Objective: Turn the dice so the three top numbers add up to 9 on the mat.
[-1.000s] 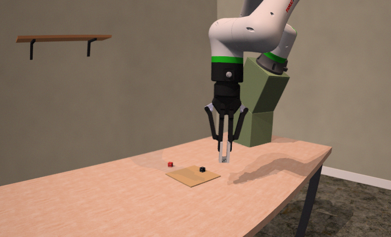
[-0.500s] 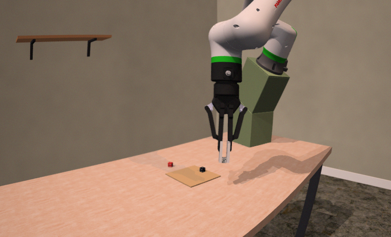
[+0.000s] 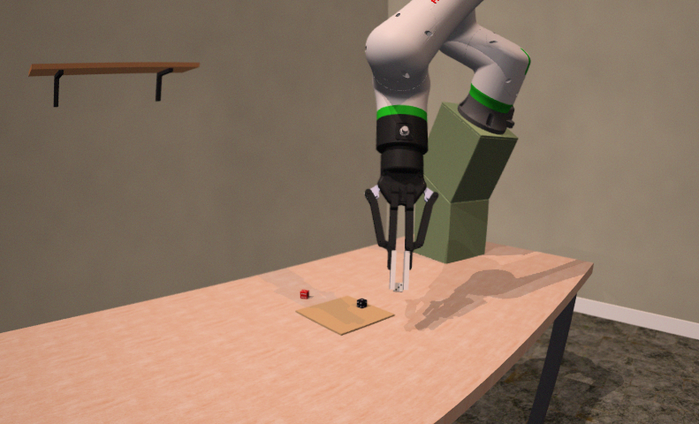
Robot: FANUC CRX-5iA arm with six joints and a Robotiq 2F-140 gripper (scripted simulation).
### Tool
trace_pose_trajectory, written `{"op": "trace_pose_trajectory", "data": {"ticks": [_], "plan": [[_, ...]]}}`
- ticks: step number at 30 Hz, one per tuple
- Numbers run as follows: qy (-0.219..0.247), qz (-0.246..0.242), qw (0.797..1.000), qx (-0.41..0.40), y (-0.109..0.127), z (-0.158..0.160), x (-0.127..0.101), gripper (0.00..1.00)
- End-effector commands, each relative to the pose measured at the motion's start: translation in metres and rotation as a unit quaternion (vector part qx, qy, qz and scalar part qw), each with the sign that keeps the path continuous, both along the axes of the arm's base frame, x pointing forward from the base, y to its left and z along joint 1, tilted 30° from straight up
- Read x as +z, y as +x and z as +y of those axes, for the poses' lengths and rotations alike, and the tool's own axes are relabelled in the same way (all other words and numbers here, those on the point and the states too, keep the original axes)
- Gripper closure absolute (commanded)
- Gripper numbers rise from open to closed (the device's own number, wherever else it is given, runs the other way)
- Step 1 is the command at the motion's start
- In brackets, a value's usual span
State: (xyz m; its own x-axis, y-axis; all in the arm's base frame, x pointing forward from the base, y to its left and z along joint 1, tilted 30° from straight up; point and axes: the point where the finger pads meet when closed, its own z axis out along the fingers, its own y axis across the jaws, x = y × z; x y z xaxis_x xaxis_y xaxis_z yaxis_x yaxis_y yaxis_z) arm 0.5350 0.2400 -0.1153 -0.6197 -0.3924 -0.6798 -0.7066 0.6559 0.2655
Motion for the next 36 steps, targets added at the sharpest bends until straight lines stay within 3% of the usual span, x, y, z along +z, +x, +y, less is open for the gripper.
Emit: {"op": "trace_pose_trajectory", "data": {"ticks": [1,14,28,36], "plan": [[0.065,-0.054,0.996,-0.009,-0.007,-0.001,-0.005,0.93],[0.133,-0.114,0.984,-0.034,-0.010,-0.003,-0.009,0.93],[0.239,-0.215,0.944,-0.078,-0.014,-0.008,-0.014,0.93],[0.257,-0.237,0.932,-0.090,-0.015,-0.012,-0.015,0.93]]}}
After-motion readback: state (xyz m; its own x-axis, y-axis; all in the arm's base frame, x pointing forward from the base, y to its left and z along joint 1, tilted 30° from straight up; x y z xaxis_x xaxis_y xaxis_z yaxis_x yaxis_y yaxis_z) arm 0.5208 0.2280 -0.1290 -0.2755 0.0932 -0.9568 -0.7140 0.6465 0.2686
